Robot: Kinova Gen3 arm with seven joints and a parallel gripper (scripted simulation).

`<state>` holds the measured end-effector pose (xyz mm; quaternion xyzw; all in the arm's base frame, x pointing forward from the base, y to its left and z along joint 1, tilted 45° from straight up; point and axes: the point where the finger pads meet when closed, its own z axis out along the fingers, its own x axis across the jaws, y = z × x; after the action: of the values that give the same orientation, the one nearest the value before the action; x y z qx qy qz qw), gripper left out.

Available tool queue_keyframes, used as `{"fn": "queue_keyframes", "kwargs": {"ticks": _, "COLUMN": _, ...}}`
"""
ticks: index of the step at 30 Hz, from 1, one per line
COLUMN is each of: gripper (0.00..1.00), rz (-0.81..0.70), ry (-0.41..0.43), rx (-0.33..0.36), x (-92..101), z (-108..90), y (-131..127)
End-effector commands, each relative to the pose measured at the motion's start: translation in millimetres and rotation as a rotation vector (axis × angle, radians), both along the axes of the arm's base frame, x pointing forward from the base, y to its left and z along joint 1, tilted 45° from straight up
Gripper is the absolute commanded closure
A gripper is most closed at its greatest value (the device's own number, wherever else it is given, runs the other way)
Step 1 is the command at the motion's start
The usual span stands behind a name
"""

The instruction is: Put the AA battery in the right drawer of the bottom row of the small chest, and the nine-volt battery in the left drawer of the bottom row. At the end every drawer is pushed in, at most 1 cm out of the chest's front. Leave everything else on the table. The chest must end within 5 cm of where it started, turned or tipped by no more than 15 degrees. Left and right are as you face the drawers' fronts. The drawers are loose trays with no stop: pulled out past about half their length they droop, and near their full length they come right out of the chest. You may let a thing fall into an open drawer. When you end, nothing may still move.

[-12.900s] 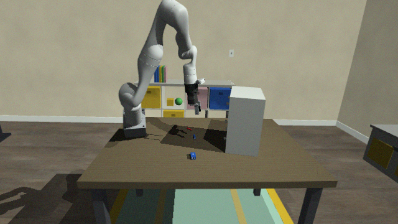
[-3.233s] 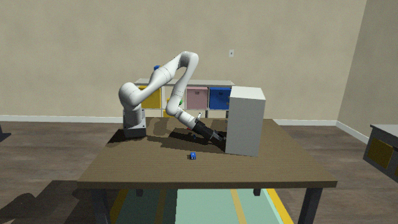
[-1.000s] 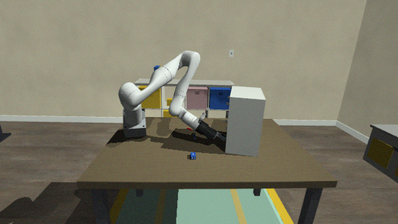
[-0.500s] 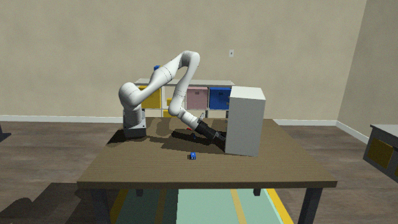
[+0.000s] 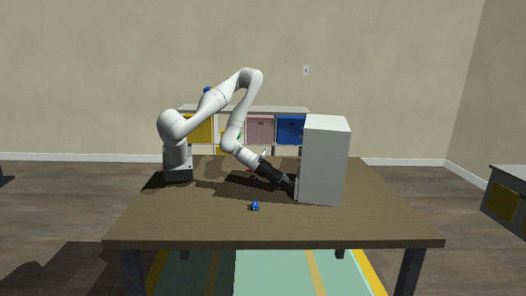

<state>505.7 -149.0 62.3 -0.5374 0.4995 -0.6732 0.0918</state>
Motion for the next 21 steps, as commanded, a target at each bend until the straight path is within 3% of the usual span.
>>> {"fn": "queue_keyframes", "kwargs": {"ticks": 1, "gripper": 0.63, "rz": 0.004, "ry": 0.003, "rx": -0.003, "x": -2.9, "z": -1.3, "y": 2.3}}
{"fn": "queue_keyframes", "kwargs": {"ticks": 21, "gripper": 0.63, "rz": 0.004, "ry": 0.003, "rx": -0.003, "x": -26.6, "z": -9.6, "y": 8.8}}
